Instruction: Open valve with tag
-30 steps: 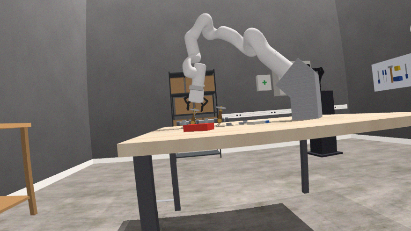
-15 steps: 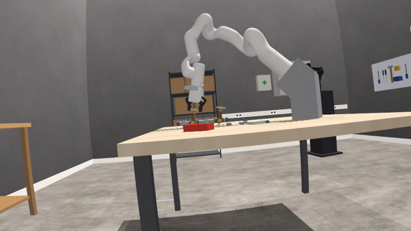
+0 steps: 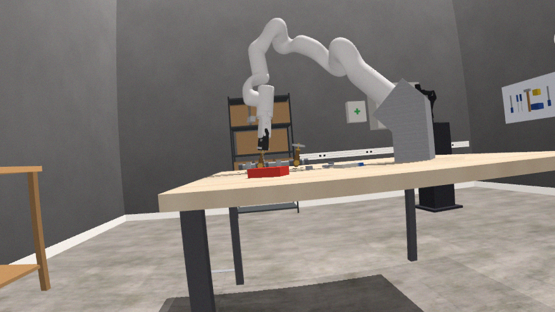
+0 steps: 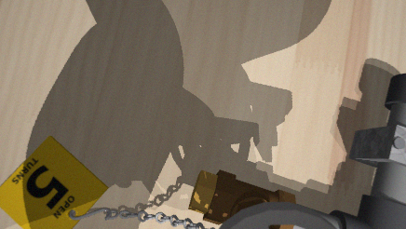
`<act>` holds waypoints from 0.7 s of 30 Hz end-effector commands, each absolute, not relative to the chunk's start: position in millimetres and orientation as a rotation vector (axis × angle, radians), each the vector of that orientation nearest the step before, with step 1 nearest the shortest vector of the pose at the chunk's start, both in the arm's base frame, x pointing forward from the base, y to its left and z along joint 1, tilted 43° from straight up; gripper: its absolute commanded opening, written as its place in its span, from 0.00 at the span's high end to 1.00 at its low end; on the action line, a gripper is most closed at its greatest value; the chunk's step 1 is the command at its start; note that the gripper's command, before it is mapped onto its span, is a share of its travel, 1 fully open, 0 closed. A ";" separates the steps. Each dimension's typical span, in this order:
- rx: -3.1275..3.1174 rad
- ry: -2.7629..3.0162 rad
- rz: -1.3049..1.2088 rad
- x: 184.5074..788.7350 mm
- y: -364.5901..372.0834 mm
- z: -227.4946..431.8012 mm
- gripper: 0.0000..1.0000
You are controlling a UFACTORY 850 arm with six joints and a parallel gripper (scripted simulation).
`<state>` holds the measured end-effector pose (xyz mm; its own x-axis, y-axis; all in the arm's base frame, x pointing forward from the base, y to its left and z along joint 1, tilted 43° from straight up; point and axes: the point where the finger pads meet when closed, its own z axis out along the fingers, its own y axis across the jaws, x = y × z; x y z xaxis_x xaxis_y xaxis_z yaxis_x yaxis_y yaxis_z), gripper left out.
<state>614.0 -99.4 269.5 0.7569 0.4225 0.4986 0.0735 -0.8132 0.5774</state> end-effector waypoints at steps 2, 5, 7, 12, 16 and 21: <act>2.512 -0.017 1.034 614.2 -99.3 270.0 0.00; 2.549 -0.218 1.082 614.2 -99.3 270.0 0.00; 2.558 -0.287 1.098 614.2 -99.3 270.0 0.00; 2.579 -0.646 1.175 614.2 -99.3 270.0 0.00; 2.566 -0.933 1.226 614.2 -99.3 270.0 0.00; 2.509 -1.291 1.286 614.2 -99.3 270.0 0.00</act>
<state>614.0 -99.4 269.6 0.4790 -0.5103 0.7142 -0.6329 -0.7646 -0.1218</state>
